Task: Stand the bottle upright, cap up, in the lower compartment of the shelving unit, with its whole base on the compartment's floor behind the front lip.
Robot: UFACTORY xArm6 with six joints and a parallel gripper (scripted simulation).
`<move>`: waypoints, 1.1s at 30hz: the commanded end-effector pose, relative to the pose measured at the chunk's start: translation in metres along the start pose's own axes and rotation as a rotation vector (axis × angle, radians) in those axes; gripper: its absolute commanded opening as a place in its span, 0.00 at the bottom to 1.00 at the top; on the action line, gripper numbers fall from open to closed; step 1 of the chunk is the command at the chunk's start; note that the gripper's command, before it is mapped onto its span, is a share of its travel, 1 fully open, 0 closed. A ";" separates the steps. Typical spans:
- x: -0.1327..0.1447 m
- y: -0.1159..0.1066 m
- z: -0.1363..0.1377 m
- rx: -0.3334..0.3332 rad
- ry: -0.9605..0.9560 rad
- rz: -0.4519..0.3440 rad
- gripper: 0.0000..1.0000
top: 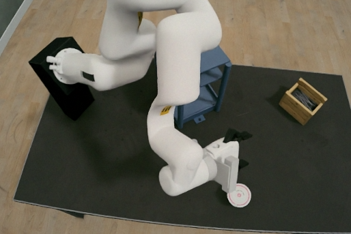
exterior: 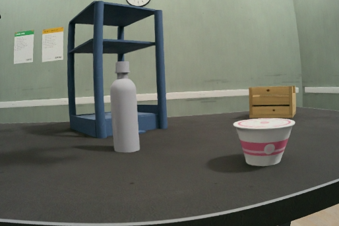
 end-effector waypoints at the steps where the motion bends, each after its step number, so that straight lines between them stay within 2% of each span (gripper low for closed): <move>1: 0.000 0.000 0.000 -0.015 -0.043 -0.023 1.00; 12: 0.003 -0.001 0.000 -0.042 -0.127 -0.073 1.00; 33: 0.010 -0.001 -0.002 -0.119 -0.368 -0.217 1.00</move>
Point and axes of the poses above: the point where the finger pads meet when closed, its own y axis out along the fingers, its own z axis across the jaws, x = y × z, the point moved 9 cm from there along -y, back along the fingers, and after that the axes turned 12 degrees about -y, right-handed, at the moved point
